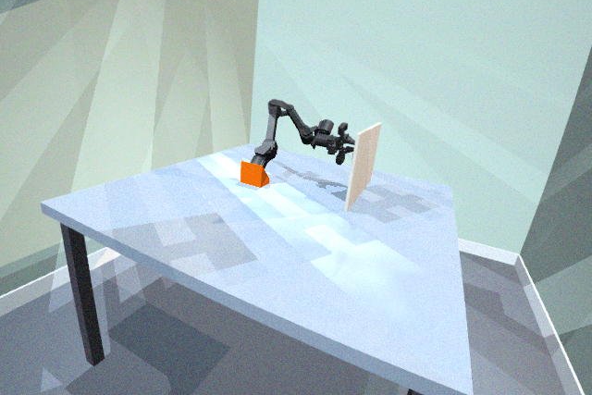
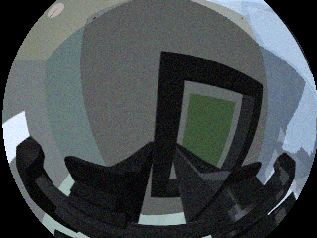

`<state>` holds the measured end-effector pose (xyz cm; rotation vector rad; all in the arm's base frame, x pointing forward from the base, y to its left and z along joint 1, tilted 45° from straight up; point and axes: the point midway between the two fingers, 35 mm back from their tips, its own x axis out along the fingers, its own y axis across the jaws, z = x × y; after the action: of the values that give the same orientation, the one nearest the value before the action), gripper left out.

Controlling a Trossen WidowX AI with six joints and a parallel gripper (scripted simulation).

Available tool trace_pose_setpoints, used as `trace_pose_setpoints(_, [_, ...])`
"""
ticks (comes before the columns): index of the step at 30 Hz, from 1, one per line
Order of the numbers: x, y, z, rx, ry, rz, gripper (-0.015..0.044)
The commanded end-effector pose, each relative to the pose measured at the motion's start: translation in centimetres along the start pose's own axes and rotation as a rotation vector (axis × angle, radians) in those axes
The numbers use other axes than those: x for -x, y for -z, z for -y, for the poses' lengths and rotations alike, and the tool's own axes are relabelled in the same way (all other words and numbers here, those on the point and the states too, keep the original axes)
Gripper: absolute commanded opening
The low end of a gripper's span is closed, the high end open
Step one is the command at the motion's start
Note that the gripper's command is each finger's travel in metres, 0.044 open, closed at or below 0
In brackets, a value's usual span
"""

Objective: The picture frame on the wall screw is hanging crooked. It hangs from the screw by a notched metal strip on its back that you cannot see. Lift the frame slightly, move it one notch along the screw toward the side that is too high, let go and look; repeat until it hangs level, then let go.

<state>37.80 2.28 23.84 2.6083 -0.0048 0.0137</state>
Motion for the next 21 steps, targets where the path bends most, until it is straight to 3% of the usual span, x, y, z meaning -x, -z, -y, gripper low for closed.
trace_pose_setpoints(1, [0.0,0.03,0.02,0.041,0.003,-0.001,0.0])
trace_pose_setpoints(21, [0.03,0.07,-0.13,0.145,0.003,0.0,0.0])
